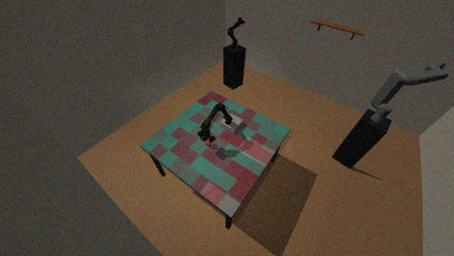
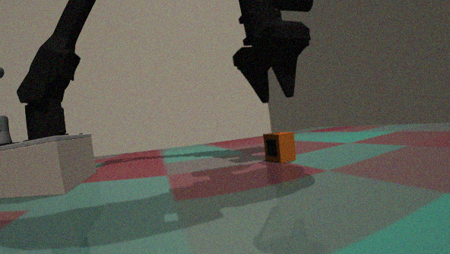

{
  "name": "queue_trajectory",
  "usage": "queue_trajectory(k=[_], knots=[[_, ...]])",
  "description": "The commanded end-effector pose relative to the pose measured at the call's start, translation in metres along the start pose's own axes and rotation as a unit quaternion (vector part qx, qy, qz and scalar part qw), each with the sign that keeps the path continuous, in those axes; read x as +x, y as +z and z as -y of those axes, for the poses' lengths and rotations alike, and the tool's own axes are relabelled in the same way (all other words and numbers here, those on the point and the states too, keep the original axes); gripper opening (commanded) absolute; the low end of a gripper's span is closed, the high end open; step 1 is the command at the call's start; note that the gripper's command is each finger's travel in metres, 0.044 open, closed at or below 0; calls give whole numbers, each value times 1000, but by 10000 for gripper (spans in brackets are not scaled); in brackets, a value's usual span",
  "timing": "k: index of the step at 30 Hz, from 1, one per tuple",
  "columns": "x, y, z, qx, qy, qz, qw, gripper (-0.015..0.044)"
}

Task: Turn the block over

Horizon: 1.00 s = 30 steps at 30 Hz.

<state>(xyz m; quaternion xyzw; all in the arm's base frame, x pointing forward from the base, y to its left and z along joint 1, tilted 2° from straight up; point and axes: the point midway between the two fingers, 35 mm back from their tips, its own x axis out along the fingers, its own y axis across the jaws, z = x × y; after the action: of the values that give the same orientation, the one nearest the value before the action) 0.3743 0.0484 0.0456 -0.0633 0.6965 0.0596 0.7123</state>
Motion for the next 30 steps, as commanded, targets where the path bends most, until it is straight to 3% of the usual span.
queue_trajectory(k=[1,30], knots=[[17,-5,0,2,-1,-12,1000,440],[65,-7,1,2,-1,-12,1000,440]])
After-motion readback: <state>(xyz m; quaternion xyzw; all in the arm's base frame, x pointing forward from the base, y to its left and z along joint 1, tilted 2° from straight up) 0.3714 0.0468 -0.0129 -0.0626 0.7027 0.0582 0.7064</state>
